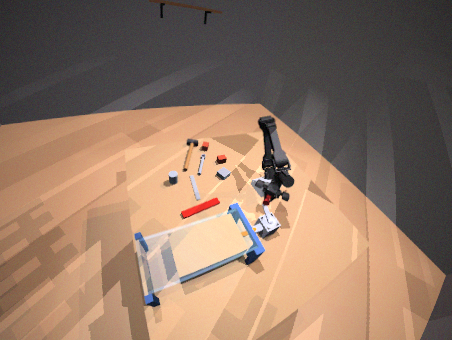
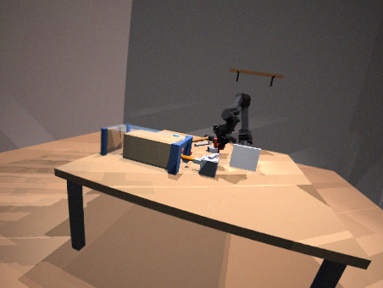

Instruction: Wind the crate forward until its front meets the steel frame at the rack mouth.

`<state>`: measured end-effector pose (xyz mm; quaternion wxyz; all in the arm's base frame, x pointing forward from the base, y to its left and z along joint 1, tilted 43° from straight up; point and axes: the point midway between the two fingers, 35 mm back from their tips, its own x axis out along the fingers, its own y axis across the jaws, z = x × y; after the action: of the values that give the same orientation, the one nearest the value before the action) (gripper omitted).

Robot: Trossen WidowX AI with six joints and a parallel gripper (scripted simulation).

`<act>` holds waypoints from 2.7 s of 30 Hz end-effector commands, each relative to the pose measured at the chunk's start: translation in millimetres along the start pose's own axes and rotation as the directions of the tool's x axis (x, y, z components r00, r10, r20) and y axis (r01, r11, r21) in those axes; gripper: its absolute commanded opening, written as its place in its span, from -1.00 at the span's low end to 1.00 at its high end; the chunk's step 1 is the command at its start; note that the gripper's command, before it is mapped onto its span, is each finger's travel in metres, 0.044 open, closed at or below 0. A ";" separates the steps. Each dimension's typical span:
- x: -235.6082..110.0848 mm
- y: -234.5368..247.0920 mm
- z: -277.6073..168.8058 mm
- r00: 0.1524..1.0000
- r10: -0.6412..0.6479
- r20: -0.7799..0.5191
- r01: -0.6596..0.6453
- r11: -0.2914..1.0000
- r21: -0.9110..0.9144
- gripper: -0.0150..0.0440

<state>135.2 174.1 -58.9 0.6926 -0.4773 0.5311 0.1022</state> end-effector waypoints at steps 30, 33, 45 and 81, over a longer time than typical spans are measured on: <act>21.9 -34.5 45.7 0.999 -0.038 0.015 0.037 0.999 0.033 -0.49; 23.7 -35.8 49.9 0.999 -0.038 0.016 0.037 0.999 0.033 -0.49; 30.6 -38.7 65.8 0.999 -0.039 0.017 0.038 0.999 0.033 -0.49; 50.8 -29.3 112.6 0.999 -0.039 0.020 0.038 0.999 0.036 -0.49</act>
<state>243.0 217.6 -81.2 0.7044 -0.4830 0.5142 0.0786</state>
